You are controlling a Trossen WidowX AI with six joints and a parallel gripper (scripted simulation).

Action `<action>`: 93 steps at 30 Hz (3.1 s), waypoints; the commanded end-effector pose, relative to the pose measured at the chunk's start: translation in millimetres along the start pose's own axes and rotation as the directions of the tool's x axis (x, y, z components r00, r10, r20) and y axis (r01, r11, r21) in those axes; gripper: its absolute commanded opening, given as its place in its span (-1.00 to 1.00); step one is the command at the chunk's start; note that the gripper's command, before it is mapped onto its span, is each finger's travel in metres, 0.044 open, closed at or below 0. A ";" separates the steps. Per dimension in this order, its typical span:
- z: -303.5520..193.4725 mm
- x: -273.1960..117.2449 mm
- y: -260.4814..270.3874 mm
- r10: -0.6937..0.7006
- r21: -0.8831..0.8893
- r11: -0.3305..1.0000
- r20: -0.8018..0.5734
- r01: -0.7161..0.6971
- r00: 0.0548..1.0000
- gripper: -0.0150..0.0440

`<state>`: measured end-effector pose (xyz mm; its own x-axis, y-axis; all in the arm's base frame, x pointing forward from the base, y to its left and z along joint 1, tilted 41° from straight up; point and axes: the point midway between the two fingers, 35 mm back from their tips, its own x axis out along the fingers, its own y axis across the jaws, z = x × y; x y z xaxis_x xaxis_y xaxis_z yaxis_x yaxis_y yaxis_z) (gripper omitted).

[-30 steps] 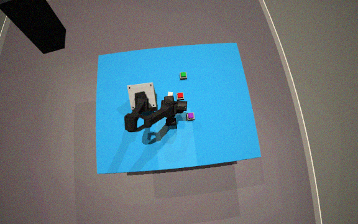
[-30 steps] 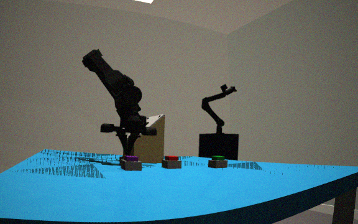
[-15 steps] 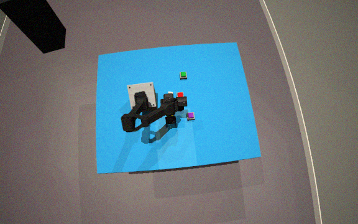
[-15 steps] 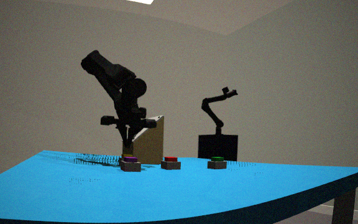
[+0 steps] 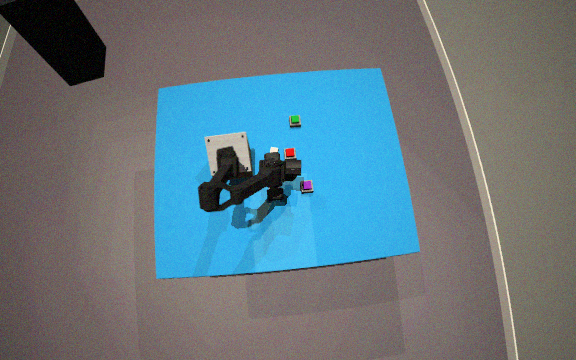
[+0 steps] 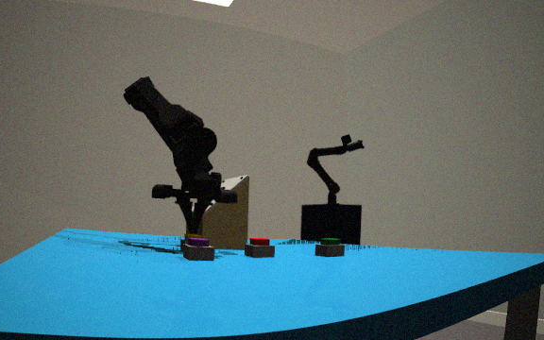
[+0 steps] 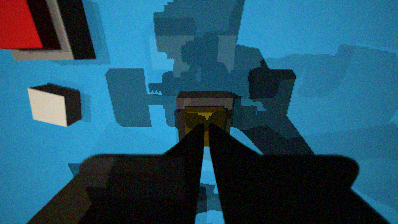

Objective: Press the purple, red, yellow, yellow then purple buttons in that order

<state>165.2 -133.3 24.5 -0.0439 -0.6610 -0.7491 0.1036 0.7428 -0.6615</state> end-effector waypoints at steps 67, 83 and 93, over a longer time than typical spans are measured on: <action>132.8 -45.9 -22.5 0.004 -0.004 1.000 -0.001 -0.004 1.000 -0.42; 131.5 -11.5 -23.1 0.001 -0.004 1.000 -0.001 -0.001 1.000 -0.42; 131.2 4.6 -23.3 0.000 -0.004 1.000 -0.001 0.000 1.000 -0.42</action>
<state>295.6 -163.8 48.3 -0.0369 -0.6633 -0.7475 0.1086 0.7409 -0.6628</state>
